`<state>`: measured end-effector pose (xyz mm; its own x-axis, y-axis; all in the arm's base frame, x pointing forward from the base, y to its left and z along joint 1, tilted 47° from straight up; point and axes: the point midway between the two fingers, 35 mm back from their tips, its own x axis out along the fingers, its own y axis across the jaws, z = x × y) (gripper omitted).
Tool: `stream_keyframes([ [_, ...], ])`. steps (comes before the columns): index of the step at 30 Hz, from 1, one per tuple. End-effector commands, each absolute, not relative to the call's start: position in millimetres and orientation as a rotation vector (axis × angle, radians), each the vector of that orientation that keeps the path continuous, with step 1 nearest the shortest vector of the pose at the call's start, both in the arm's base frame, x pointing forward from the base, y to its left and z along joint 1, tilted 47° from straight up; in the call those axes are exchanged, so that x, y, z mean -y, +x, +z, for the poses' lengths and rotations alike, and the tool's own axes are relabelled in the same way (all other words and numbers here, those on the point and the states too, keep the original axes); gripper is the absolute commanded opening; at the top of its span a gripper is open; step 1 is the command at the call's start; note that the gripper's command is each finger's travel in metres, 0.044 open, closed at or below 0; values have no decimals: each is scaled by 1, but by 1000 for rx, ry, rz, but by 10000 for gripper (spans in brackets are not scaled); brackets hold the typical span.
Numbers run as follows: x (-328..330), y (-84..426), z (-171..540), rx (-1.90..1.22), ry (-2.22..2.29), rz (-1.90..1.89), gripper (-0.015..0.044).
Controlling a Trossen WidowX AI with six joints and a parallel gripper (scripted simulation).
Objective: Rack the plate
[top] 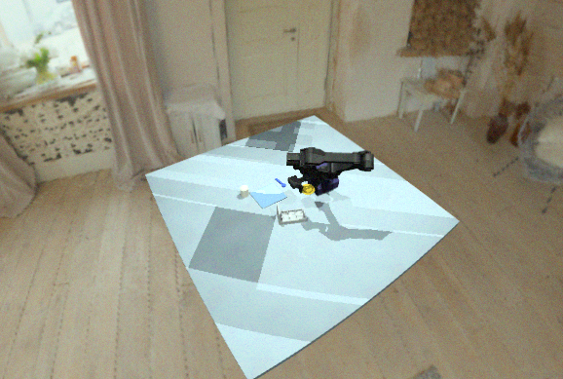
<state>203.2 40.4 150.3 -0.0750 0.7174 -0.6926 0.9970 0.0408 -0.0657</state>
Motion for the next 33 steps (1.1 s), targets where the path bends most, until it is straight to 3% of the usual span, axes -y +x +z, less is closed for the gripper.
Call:
stream_keyframes([
  [1,-51,188,157,-1832,1814,-910,0],
  [12,-59,174,159,-1815,1864,-1044,0],
  [33,-61,149,105,-1661,1305,-1120,0],
])
